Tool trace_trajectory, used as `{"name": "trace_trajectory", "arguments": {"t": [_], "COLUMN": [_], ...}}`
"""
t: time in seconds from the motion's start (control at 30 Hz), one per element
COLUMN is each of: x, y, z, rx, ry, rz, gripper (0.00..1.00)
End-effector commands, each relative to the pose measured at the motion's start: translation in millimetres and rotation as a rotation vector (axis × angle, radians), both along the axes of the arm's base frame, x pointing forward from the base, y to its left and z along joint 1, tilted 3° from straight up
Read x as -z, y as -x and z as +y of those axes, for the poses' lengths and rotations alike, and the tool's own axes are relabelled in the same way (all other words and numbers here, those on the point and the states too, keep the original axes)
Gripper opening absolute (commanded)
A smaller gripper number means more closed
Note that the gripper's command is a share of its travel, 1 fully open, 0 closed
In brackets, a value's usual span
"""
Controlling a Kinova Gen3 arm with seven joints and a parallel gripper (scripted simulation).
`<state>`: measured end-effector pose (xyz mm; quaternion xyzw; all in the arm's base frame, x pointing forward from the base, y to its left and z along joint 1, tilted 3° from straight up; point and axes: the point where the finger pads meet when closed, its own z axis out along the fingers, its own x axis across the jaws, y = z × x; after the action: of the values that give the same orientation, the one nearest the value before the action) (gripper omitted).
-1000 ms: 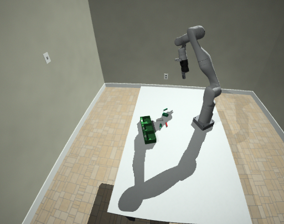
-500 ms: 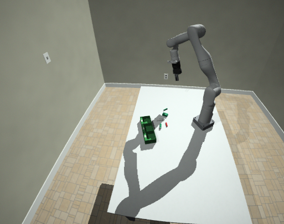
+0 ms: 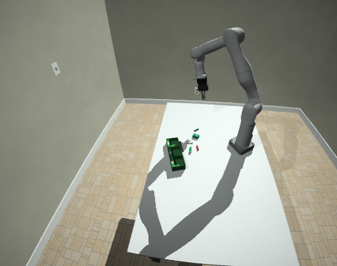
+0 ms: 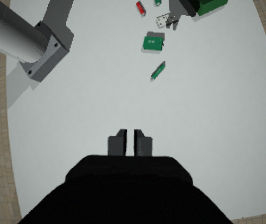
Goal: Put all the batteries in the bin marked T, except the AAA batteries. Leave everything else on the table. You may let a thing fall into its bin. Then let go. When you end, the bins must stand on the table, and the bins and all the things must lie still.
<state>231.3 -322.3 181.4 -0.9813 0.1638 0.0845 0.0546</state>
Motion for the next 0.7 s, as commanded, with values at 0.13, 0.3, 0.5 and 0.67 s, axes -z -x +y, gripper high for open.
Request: {"name": "trace_trajectory", "arguments": {"t": [0.13, 0.3, 0.5, 0.67], "x": [-4.4, -5.3, -6.2, -6.7], "y": [-24.9, -47.4, -68.4, -80.9], "z": [26, 55, 88, 113], "rx": [-0.171, -0.38, -0.603, -0.765], "ry": [0.003, 0.001, -0.002, -0.003], "rz": [-0.036, -0.073, -0.111, -0.137], "gripper": [0.31, 0.31, 0.31, 0.31]}}
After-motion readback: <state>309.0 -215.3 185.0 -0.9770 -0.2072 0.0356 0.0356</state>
